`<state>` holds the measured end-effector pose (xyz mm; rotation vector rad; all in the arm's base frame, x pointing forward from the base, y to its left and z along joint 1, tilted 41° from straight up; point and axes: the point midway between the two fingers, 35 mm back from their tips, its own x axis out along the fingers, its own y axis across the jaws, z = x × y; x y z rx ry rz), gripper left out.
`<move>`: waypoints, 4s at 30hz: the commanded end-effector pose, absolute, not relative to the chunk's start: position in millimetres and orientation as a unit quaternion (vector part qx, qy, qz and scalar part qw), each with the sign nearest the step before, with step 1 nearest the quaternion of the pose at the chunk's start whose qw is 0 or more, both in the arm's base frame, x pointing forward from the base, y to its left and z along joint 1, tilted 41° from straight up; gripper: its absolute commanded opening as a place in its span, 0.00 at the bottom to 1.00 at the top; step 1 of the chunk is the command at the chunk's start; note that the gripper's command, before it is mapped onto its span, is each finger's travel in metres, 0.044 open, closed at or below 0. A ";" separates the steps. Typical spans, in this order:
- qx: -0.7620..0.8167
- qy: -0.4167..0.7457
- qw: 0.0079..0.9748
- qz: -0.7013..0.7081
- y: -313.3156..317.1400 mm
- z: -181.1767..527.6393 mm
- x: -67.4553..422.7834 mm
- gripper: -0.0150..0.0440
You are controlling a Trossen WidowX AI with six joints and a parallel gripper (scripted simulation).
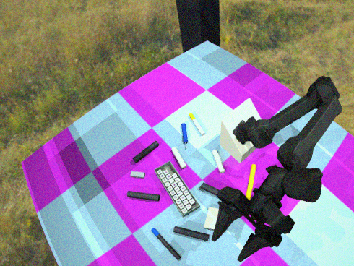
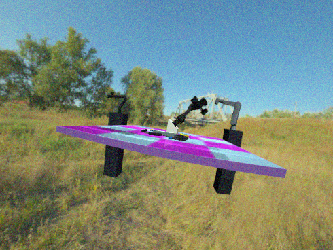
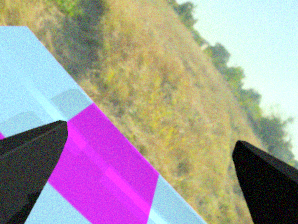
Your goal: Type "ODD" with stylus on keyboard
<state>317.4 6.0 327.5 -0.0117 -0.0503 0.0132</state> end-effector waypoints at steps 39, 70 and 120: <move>0.344 0.644 0.667 0.147 -5.6 2.8 310.4 0.25; 0.342 0.645 0.668 0.145 -102.9 -83.7 276.8 0.25; 0.347 0.641 0.670 0.143 -52.2 27.6 269.1 0.25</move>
